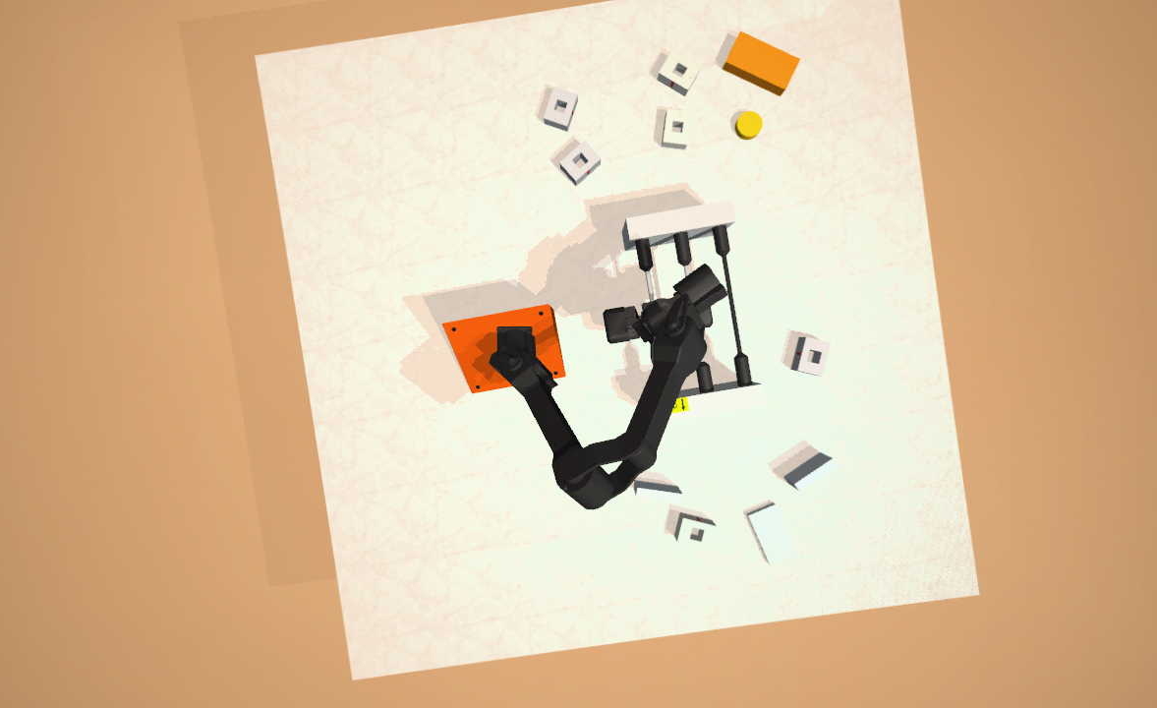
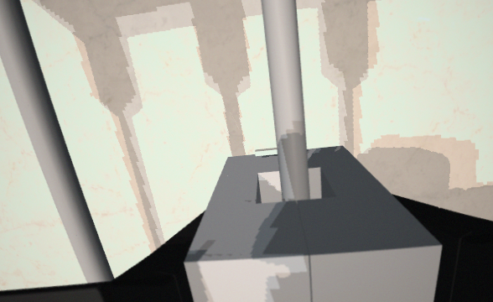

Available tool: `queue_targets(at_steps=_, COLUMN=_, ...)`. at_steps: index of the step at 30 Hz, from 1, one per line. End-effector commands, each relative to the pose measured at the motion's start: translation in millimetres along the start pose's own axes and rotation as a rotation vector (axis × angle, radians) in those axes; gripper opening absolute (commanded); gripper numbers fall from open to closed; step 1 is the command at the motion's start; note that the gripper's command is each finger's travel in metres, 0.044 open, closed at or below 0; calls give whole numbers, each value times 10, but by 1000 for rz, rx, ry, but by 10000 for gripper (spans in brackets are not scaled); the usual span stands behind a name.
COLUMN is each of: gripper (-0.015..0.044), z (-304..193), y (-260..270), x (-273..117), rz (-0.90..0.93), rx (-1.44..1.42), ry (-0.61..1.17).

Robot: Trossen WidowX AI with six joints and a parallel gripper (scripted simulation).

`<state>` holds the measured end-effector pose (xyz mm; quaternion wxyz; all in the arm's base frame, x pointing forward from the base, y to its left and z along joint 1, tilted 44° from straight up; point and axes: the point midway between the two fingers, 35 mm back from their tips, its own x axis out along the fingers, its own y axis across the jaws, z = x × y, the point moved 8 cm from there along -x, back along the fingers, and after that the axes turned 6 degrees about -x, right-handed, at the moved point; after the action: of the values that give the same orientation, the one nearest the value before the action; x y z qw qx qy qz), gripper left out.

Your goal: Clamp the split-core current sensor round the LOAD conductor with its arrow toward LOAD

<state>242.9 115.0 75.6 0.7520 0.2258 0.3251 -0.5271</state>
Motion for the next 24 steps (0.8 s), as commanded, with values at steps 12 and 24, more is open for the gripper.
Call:
queue_targets(at_steps=12, gripper=356, z=0, y=-1, x=-2, rz=-1, rx=0, ry=0)
queue_targets(at_steps=24, gripper=440, z=0, y=-1, x=-2, rz=-1, rx=0, ry=0)
